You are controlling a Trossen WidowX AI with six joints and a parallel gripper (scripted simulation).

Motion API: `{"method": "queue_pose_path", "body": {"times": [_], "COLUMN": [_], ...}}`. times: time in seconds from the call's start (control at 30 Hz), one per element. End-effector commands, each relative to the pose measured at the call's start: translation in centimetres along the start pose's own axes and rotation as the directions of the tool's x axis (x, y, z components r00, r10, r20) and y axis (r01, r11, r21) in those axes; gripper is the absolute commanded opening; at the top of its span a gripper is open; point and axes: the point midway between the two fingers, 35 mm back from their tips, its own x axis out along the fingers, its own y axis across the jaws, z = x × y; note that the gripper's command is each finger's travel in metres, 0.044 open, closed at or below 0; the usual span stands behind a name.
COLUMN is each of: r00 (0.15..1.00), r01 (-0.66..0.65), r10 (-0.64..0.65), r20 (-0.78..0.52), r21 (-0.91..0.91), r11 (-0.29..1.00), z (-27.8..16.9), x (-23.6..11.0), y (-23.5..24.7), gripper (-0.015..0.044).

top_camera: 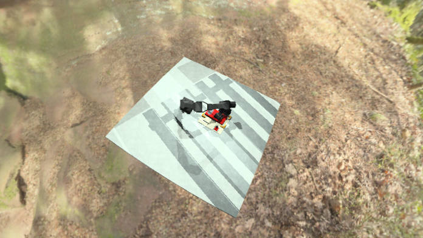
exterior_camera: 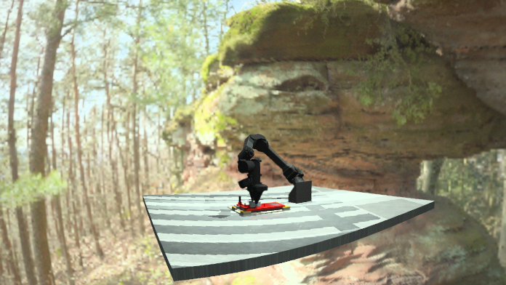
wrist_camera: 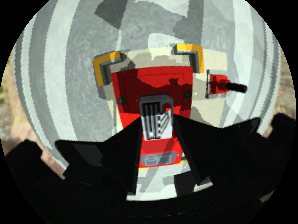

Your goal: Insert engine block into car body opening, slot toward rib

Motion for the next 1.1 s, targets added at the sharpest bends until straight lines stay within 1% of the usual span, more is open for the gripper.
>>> {"method": "queue_pose_path", "body": {"times": [0.0,0.33,0.37,0.63,0.73,0.87,1.07], "r00": [1.000,1.000,1.000,1.000,1.000,1.000,1.000], "r01": [0.001,0.000,0.000,0.000,0.000,0.000,0.000], "r10": [-0.001,0.000,0.000,0.000,0.000,0.000,0.000], "r20": [-0.002,0.000,0.000,0.000,-0.002,-0.002,-0.002], "r21": [0.001,0.000,0.000,0.000,-0.001,-0.001,-0.001], "r11": [1.000,1.000,1.000,1.000,1.000,1.000,1.000], "z": [0.0,0.0,0.0,0.0,0.1,0.1,0.1], "x": [0.2,0.0,0.0,0.0,-1.3,-1.5,-1.5], "y": [-0.1,0.0,0.0,0.0,-0.1,-0.1,-0.1], "gripper": [0.0159,0.0421,0.0440,0.0440,0.0440,0.0440,0.0282]}}
